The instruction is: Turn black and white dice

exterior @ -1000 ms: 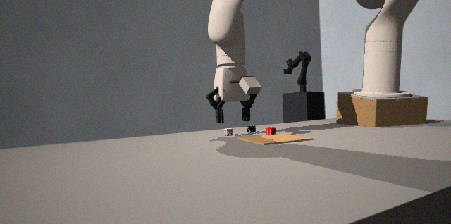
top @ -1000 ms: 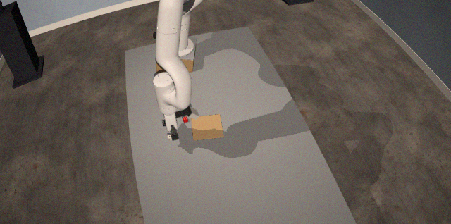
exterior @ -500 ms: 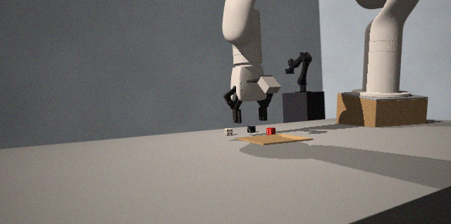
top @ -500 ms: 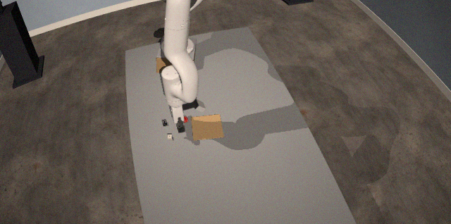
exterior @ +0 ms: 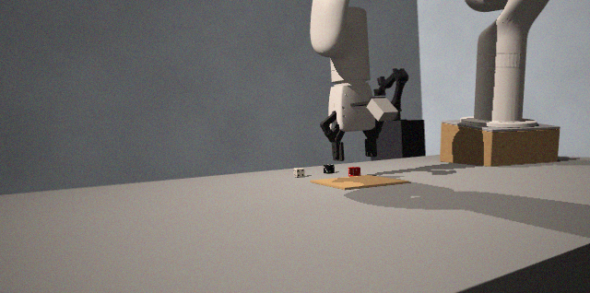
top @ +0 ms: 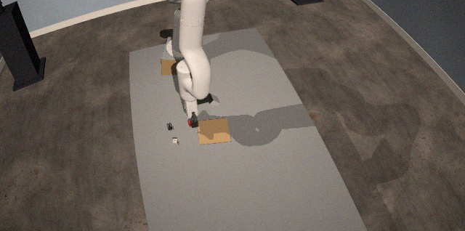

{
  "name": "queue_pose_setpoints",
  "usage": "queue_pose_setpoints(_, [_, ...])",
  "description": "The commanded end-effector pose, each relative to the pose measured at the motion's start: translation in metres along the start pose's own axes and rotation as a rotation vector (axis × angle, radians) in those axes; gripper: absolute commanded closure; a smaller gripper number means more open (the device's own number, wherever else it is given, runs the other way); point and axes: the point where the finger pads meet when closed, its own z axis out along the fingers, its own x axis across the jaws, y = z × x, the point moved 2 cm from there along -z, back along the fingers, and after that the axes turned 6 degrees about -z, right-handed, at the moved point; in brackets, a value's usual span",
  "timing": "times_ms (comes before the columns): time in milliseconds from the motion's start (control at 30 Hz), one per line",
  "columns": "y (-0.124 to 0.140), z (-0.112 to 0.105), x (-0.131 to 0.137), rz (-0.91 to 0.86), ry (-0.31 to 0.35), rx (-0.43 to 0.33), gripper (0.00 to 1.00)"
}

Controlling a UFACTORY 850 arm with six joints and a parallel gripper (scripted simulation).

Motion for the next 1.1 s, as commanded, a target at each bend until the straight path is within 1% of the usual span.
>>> queue_pose_setpoints(0, [-0.0081, -0.0005, -0.0060, -0.001, 0.030, 0.006, 0.00])
queue_pose_setpoints(1067, [-0.0110, -0.0004, -0.0083, -0.001, 0.030, 0.006, 0.00])
